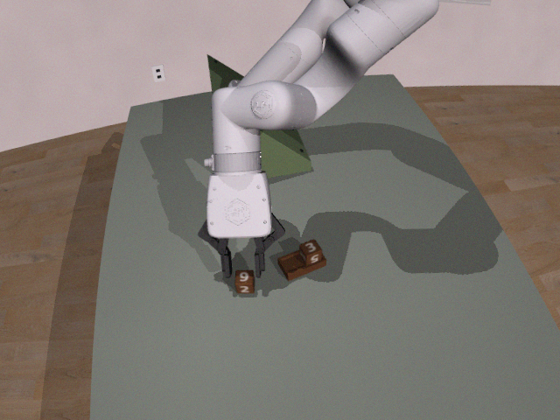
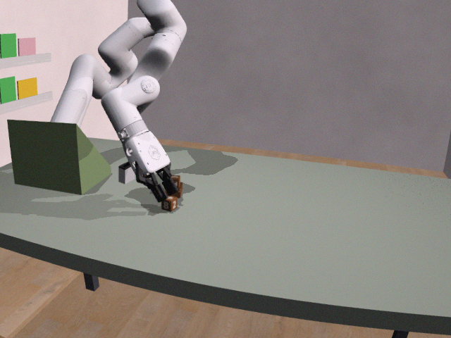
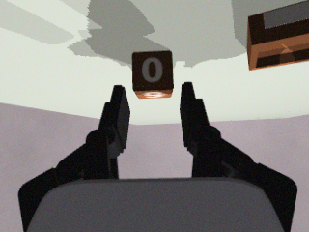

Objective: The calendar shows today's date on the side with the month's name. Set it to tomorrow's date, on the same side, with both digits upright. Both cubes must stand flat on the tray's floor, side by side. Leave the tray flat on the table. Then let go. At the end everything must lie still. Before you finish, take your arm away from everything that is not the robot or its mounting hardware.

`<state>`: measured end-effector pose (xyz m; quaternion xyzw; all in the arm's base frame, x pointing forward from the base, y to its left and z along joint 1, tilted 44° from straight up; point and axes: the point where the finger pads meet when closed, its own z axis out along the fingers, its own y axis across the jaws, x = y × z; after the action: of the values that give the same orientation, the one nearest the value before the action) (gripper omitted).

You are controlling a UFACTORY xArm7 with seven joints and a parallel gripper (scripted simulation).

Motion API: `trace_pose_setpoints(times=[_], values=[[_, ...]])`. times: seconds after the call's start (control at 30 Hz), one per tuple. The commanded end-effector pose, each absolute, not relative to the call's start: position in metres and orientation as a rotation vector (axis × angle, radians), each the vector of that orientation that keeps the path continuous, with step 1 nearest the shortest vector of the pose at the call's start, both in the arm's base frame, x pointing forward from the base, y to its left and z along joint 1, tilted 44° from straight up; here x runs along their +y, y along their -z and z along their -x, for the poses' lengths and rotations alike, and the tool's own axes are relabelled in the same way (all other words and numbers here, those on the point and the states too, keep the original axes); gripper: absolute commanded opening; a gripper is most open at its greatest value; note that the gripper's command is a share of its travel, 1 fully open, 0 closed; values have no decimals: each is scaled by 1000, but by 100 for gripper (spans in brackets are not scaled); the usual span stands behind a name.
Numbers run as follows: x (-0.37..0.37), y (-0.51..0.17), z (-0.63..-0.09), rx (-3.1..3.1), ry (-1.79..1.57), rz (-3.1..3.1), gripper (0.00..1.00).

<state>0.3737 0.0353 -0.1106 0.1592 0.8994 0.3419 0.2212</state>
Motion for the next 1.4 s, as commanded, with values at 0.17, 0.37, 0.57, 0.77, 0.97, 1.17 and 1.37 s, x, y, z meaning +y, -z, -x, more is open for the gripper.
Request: trace_pose_setpoints(times=[0.17,0.37,0.57,0.77,0.97,1.17,1.37], values=[[42,120,-374,2484,-941,-442,47],[44,121,-374,2484,-941,-442,47],[45,122,-374,2484,-941,-442,47],[45,123,-374,2484,-941,-442,47],[45,123,-374,2484,-941,-442,47],[45,123,-374,2484,-941,-442,47],[45,123,-374,2484,-941,-442,47]])
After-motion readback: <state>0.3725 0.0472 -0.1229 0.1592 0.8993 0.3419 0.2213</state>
